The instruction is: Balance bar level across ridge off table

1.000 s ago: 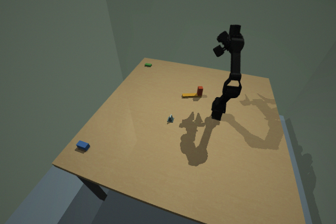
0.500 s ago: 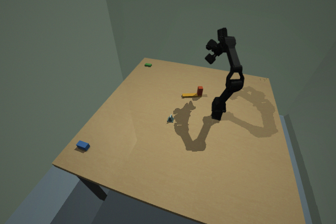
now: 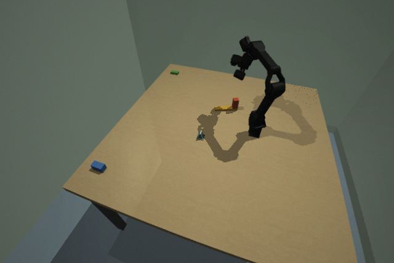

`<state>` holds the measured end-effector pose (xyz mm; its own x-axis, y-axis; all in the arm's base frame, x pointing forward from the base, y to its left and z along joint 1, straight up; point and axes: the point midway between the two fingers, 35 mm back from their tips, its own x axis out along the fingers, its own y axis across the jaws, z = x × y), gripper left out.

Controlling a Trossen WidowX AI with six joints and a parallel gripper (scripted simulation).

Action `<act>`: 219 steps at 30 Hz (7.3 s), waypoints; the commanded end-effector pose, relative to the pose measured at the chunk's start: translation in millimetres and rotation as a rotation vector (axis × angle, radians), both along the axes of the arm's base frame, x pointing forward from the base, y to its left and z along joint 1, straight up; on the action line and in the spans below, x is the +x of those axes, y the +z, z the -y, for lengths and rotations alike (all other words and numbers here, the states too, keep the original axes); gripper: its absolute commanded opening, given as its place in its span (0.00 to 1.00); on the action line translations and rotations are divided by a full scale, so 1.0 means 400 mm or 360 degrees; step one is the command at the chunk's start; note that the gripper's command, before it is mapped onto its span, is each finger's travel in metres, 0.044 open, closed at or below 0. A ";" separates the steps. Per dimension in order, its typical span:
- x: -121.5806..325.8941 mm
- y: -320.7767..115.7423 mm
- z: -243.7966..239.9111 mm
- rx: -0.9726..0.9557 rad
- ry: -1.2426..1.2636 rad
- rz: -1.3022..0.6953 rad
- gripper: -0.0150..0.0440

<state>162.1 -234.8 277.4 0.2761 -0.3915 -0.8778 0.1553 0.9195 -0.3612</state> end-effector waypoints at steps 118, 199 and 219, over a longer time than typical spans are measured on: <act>0.137 -0.475 -0.171 0.0505 0.0729 -0.0578 0.25; 0.406 -0.332 -0.569 0.0575 0.0439 -0.0505 0.25; 0.437 -0.333 -0.749 0.0602 0.0339 -0.0482 0.25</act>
<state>335.1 52.0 142.9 0.0238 0.0080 -0.9997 -0.1224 0.9925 0.0050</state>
